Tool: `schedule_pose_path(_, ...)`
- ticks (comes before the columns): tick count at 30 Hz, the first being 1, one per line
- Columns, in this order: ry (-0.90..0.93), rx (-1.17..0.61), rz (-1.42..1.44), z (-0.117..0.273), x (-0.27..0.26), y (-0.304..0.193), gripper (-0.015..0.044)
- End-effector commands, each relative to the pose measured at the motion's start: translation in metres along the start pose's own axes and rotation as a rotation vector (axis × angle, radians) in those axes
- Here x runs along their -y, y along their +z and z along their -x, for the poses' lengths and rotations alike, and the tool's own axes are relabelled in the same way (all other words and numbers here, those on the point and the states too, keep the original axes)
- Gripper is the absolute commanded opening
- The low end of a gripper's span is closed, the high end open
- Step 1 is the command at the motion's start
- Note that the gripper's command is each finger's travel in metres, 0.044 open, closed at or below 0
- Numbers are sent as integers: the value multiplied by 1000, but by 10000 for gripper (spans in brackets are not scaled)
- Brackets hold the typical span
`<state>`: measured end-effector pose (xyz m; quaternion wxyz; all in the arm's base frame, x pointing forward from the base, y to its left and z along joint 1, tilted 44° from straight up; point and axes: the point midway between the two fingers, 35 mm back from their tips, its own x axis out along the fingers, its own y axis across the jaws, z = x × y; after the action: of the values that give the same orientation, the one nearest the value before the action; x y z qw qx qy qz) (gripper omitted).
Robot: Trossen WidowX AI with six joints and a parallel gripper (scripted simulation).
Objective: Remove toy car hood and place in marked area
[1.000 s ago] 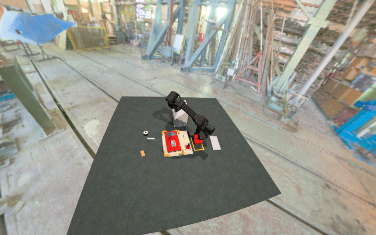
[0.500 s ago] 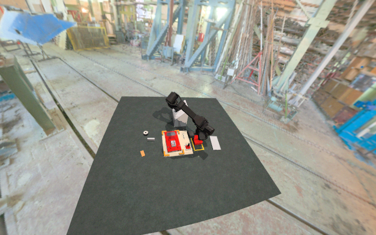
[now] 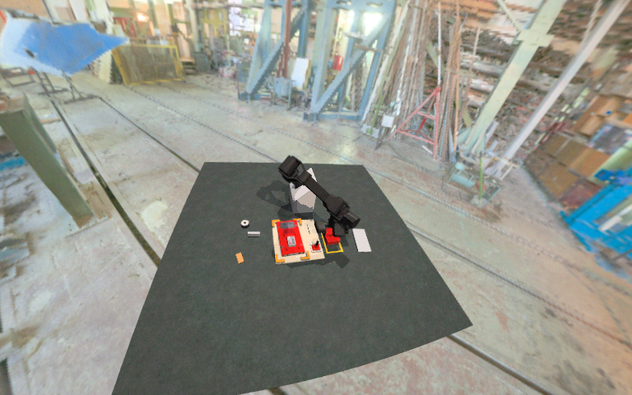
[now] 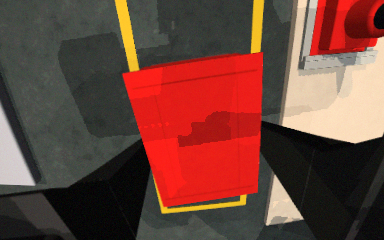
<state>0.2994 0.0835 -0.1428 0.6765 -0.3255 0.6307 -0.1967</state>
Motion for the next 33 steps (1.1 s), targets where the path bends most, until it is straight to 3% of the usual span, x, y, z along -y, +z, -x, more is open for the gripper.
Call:
schedule_pose_path(1,-2,4,4,-1,0,0,0)
schedule_pose_path(2,-2,4,4,-2,0,0,0)
schedule_pose_path(19,0,0,0,1,0,0,440)
schedule_pose_path(28,0,5,1,66,-1,0,440)
schedule_pose_path(33,-1,5,1,72,-1,0,440)
